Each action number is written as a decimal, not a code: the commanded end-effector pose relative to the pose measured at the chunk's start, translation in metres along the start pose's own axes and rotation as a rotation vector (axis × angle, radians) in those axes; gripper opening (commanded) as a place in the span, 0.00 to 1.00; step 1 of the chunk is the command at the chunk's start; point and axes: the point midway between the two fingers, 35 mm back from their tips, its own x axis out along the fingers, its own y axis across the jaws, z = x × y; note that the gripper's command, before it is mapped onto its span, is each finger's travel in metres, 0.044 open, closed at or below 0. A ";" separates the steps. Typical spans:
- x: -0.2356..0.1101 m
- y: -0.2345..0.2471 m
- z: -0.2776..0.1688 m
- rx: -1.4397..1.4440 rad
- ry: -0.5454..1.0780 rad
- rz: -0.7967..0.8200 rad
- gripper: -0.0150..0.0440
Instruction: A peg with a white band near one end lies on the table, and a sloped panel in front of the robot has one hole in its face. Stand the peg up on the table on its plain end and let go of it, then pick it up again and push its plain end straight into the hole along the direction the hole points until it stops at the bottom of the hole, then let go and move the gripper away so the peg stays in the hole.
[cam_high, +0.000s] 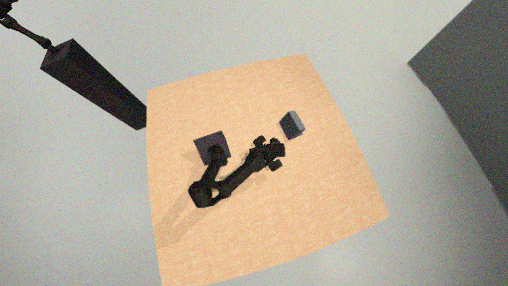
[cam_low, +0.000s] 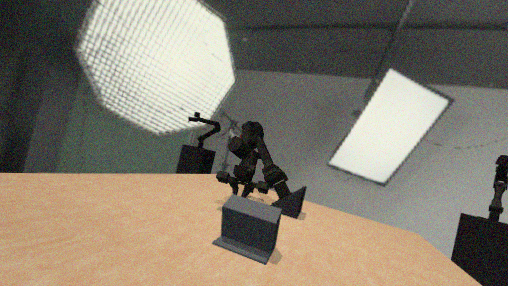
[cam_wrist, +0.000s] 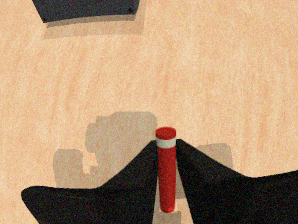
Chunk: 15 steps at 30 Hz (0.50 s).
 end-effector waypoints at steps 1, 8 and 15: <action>-0.003 0.001 -0.002 -0.007 -0.042 0.004 0.34; -0.007 0.001 -0.004 -0.008 -0.102 0.004 0.34; -0.010 0.001 -0.007 -0.008 -0.163 0.005 0.34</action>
